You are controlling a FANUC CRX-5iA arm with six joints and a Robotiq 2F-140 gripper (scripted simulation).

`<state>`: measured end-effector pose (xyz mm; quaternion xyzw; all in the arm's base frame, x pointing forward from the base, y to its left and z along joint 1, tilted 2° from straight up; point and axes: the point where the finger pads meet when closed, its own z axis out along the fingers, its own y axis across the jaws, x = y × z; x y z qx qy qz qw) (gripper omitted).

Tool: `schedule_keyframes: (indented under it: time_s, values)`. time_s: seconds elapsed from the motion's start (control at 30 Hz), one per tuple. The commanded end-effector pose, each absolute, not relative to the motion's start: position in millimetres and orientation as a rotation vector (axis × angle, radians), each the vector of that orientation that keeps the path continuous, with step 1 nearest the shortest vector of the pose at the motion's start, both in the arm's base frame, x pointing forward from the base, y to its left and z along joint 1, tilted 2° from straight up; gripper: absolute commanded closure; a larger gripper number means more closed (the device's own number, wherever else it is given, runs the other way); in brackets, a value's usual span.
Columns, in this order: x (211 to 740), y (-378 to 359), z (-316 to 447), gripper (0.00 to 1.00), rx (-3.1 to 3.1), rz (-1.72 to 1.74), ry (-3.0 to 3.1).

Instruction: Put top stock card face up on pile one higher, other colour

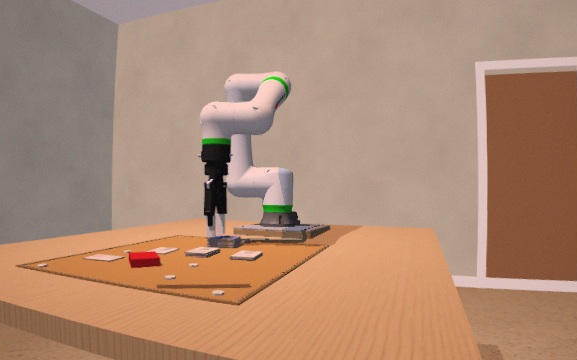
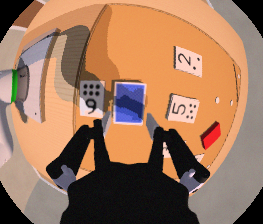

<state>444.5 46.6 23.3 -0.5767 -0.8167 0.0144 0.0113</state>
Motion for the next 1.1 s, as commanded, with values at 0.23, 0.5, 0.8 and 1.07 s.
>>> schedule_keyframes:
  time_s: [0.23,0.5,0.8,1.07]
  values:
    - [444.5,46.5,22.0,0.5,-1.799,0.045,-2.548]
    - [444.5,46.5,22.0,0.5,-1.799,0.045,-2.548]
    - [444.5,46.5,20.7,0.5,-1.799,0.045,-2.548]
    - [444.4,46.5,19.1,0.5,-1.799,0.045,-2.548]
